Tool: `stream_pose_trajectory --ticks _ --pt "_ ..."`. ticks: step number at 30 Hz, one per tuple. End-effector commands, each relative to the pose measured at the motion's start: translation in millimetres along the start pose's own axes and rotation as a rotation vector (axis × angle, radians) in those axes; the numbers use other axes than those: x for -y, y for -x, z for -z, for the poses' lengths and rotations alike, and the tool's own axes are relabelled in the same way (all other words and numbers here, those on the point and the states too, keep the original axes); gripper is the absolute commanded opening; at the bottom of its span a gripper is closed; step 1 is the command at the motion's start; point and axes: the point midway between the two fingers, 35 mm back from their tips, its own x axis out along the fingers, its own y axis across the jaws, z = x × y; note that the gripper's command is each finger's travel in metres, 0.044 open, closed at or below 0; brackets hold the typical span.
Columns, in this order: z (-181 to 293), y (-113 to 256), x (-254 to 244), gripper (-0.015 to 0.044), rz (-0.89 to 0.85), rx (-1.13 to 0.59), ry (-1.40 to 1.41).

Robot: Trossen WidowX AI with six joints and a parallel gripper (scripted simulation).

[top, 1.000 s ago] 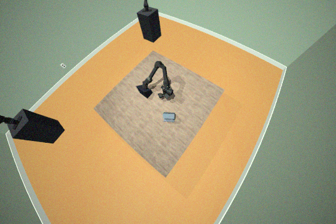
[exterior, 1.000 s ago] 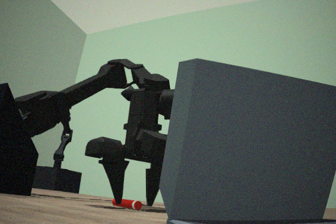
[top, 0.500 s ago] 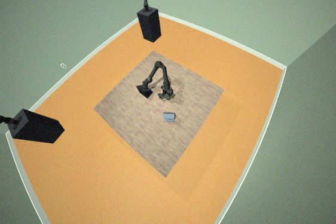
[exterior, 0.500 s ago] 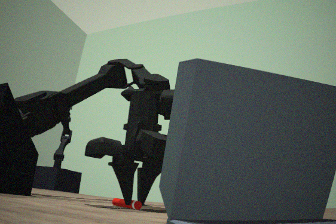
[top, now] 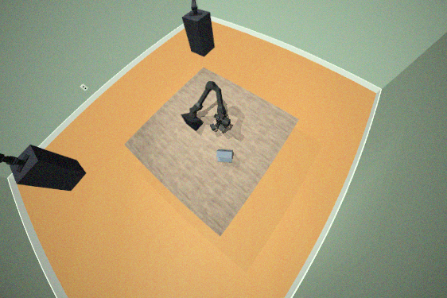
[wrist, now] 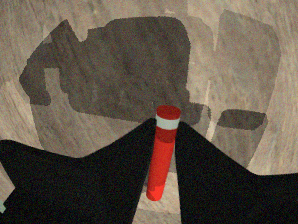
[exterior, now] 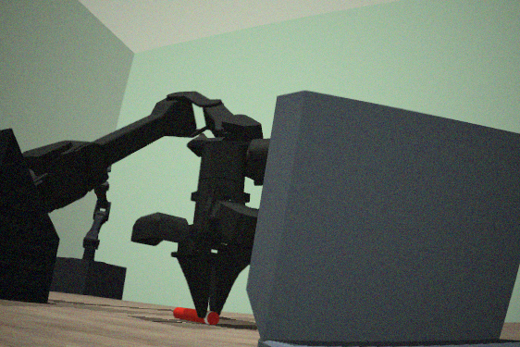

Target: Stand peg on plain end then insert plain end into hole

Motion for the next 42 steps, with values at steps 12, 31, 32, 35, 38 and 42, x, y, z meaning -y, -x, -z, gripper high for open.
stream_pose_trajectory --ticks 12,31,32,35,38,42 --pt "5 9 0 0.0049 0.001 0.127 0.0" --pt "13 18 0 0.0049 0.001 0.292 -0.002" --pt "14 19 0 0.0049 0.001 0.301 -0.002" --pt "15 20 0 0.0049 0.001 0.327 -0.002" --pt "16 22 0 0.0049 0.001 0.353 -0.002" --pt "18 23 0 0.0049 0.001 0.387 -0.003"
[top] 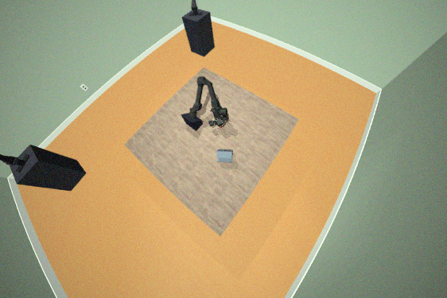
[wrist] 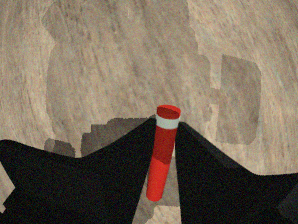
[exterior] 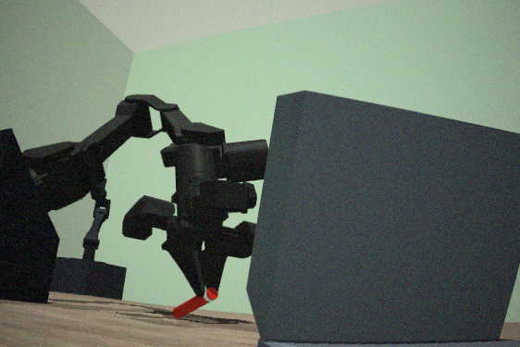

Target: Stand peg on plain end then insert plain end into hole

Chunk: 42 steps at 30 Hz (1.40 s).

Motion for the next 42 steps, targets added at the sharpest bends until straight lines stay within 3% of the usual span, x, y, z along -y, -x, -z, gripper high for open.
stream_pose_trajectory --ticks 1,42 --pt "1 3 0 0.0049 -0.002 0.042 -0.001" --pt "19 24 0 0.0049 -0.002 0.397 -0.006"
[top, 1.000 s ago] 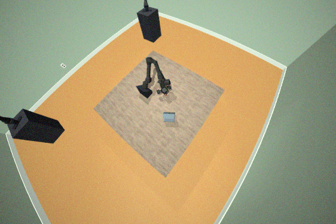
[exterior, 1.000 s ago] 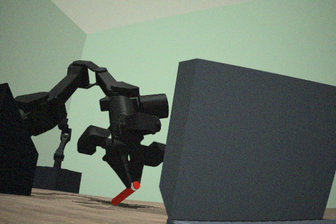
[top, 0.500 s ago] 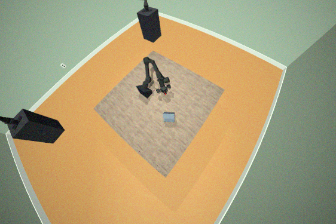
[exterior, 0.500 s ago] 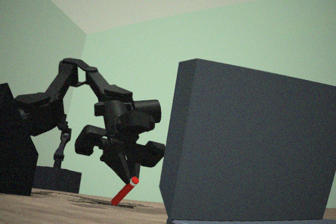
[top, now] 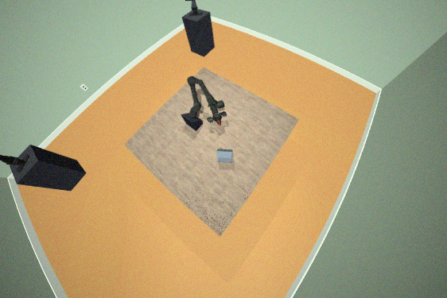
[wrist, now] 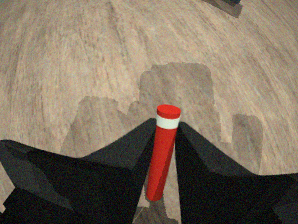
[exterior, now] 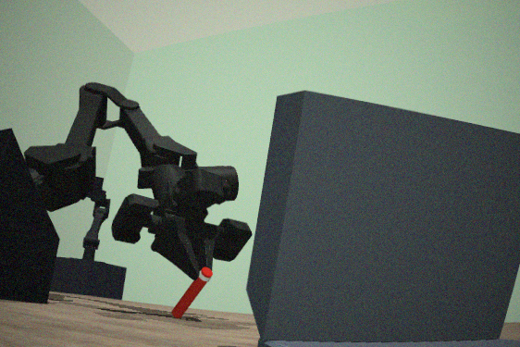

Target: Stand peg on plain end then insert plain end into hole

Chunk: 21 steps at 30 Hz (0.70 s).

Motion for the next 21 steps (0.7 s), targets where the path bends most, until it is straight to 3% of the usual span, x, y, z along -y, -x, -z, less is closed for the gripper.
stream_pose_trajectory --ticks 1,21 --pt "0 3 0 0.0049 -0.006 0.042 -0.005" --pt "8 14 0 0.0049 -0.005 0.214 -0.008"
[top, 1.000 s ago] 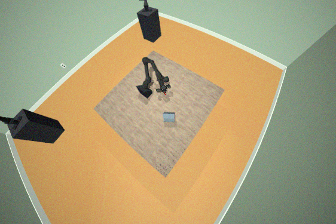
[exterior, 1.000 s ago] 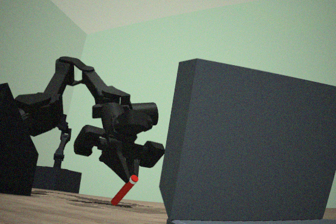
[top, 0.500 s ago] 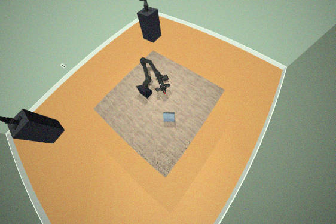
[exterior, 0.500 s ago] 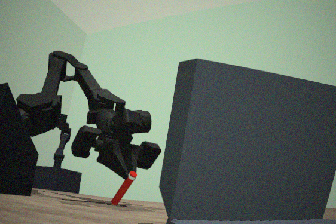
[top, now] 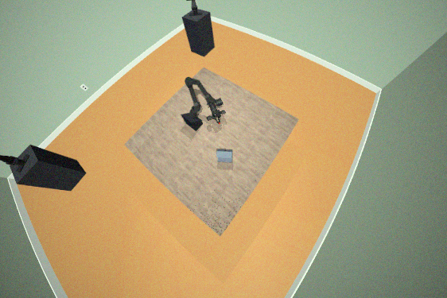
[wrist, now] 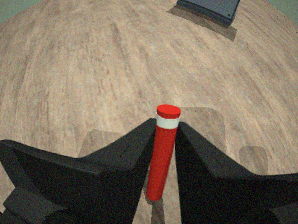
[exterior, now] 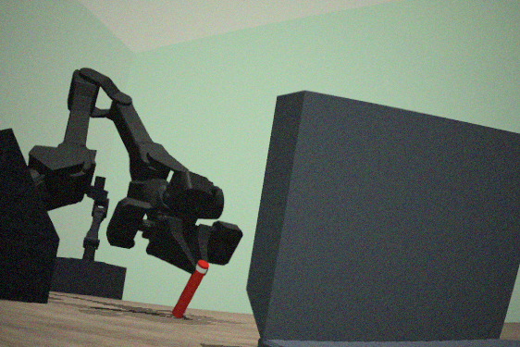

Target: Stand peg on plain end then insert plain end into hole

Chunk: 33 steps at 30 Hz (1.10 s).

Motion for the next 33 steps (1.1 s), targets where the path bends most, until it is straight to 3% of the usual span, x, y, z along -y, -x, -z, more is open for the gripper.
stream_pose_trajectory --ticks 1,33 --pt "0 3 0 0.0049 -0.003 0.041 -0.006" --pt "14 20 1 0.0049 0.0 0.316 -0.01"
